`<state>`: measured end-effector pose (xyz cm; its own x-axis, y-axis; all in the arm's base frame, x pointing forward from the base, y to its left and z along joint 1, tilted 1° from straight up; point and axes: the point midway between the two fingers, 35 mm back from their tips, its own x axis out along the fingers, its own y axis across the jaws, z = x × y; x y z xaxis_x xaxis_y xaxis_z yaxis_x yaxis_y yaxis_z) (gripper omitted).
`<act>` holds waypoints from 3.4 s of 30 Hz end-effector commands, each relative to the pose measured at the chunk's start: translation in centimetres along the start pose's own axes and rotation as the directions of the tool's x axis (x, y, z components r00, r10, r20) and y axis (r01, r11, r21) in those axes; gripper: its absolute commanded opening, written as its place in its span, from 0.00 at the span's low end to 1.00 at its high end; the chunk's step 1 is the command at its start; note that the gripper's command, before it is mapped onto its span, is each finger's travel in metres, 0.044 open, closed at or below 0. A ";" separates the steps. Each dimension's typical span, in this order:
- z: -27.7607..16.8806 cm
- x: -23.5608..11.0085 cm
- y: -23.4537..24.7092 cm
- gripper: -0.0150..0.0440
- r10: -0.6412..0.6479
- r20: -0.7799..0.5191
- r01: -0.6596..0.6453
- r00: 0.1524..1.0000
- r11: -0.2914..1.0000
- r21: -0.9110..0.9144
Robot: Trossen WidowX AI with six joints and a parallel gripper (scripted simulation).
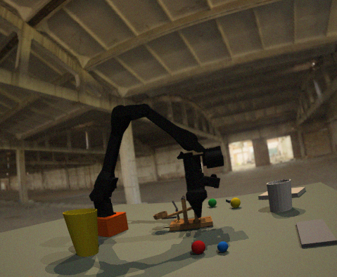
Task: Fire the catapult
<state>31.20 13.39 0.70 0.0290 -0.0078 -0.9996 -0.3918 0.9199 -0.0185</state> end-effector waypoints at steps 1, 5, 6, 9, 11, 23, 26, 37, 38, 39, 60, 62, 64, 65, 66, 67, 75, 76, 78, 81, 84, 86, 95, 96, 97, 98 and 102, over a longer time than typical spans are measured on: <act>0.0 0.0 0.0 0.45 0.001 0.001 -0.001 1.000 1.000 0.000; 0.0 0.0 0.0 0.41 0.001 0.001 -0.001 1.000 1.000 0.000; 0.0 -0.3 0.0 0.37 0.001 0.001 -0.001 1.000 1.000 0.000; 0.1 -3.9 0.0 0.25 0.000 0.001 0.000 1.000 1.000 0.000; 0.1 -5.0 0.0 0.25 0.000 0.000 0.000 1.000 1.000 0.000; 0.1 -3.9 -0.1 0.25 -0.001 -0.002 0.001 1.000 1.000 0.001; 0.1 -3.4 -0.1 0.25 -0.001 -0.003 0.001 1.000 1.000 0.001; 0.1 -1.6 -0.1 0.25 -0.001 -0.004 0.001 1.000 1.000 0.001; 0.1 -1.4 -0.1 0.25 -0.001 -0.004 0.001 1.000 1.000 0.001; 0.1 -1.2 -0.1 0.25 -0.001 -0.004 0.001 1.000 1.000 0.001; 0.0 -0.3 -0.1 0.52 0.000 -0.006 0.000 1.000 1.000 0.002; 0.0 -0.3 -0.1 0.61 0.000 -0.006 0.000 1.000 1.000 0.002; 0.0 -0.3 -0.1 0.70 0.000 -0.006 0.000 1.000 1.000 0.002; 0.0 -0.3 -0.1 0.74 0.000 -0.006 0.000 1.000 1.000 0.002; 0.0 -0.3 -0.1 0.79 0.000 -0.006 0.000 1.000 1.000 0.002; 0.0 -0.3 -0.1 0.83 0.000 -0.006 0.000 1.000 1.000 0.002; 0.3 -9.2 -0.1 1.00 0.000 -0.005 0.000 1.000 1.000 0.003; 0.2 -10.0 -0.1 1.00 0.000 -0.005 0.000 1.000 1.000 0.003; 0.1 -10.3 -0.1 1.00 0.000 -0.005 0.000 1.000 1.000 0.003; 0.5 -9.1 -0.1 1.00 0.000 0.010 0.000 1.000 1.000 -0.002; 0.5 -9.1 -0.1 1.00 0.000 0.010 0.000 1.000 1.000 -0.002; 0.0 -9.6 -0.1 1.00 -0.001 -0.001 0.001 1.000 1.000 0.002; -0.2 -5.0 -0.1 1.00 -0.001 -0.005 0.001 1.000 1.000 0.003; -0.2 -5.0 -0.1 1.00 -0.001 -0.005 0.001 1.000 1.000 0.003; -0.2 -5.0 -0.1 1.00 -0.001 -0.005 0.001 1.000 1.000 0.003; -0.2 -5.0 -0.1 1.00 -0.001 -0.005 0.001 1.000 1.000 0.003; -0.1 -4.5 -0.1 1.00 -0.001 -0.005 0.001 1.000 1.000 0.003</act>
<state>31.05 13.37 5.88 0.0295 -0.0074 -0.9995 -0.3927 0.9195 -0.0184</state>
